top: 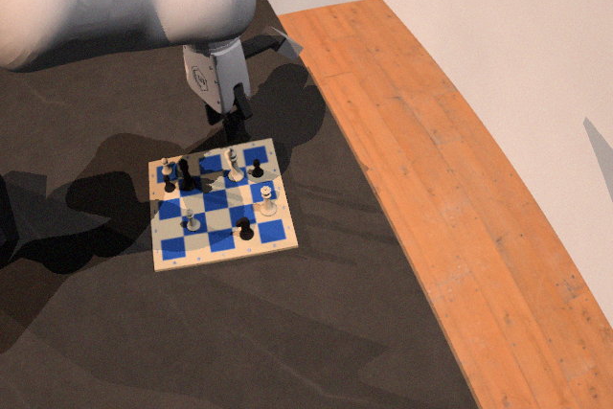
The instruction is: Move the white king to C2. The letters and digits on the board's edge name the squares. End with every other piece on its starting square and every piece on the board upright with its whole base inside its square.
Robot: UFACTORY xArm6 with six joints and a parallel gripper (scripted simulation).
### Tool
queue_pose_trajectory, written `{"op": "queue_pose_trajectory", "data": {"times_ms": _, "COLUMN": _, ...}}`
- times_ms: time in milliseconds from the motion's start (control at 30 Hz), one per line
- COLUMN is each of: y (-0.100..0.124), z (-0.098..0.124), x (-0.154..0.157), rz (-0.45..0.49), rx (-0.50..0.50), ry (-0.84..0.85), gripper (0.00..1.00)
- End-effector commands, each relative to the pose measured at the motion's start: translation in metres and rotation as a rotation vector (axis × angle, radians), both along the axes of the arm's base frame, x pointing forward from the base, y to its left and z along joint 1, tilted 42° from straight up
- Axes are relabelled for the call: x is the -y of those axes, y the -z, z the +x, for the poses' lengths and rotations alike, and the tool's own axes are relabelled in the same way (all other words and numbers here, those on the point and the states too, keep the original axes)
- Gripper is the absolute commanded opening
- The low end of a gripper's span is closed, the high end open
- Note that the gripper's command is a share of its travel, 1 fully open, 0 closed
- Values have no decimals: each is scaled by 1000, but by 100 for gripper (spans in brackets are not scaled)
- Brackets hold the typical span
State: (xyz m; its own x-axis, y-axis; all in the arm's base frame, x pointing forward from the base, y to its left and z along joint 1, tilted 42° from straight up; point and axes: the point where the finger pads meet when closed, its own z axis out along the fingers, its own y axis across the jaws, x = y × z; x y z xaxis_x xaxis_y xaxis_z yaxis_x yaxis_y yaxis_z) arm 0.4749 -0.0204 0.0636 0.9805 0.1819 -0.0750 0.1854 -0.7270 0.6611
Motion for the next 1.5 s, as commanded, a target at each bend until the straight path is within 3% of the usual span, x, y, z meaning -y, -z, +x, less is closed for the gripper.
{"op": "queue_pose_trajectory", "data": {"times_ms": 0, "y": 3, "z": 2, "x": 2, "rz": 1, "rx": 3, "ry": -2, "gripper": 42}}
{"op": "queue_pose_trajectory", "data": {"times_ms": 700, "y": 25, "z": 4, "x": 21, "rz": 1, "rx": 3, "ry": -2, "gripper": 42}}
{"op": "queue_pose_trajectory", "data": {"times_ms": 1467, "y": 31, "z": 4, "x": 26, "rz": 1, "rx": 3, "ry": -2, "gripper": 42}}
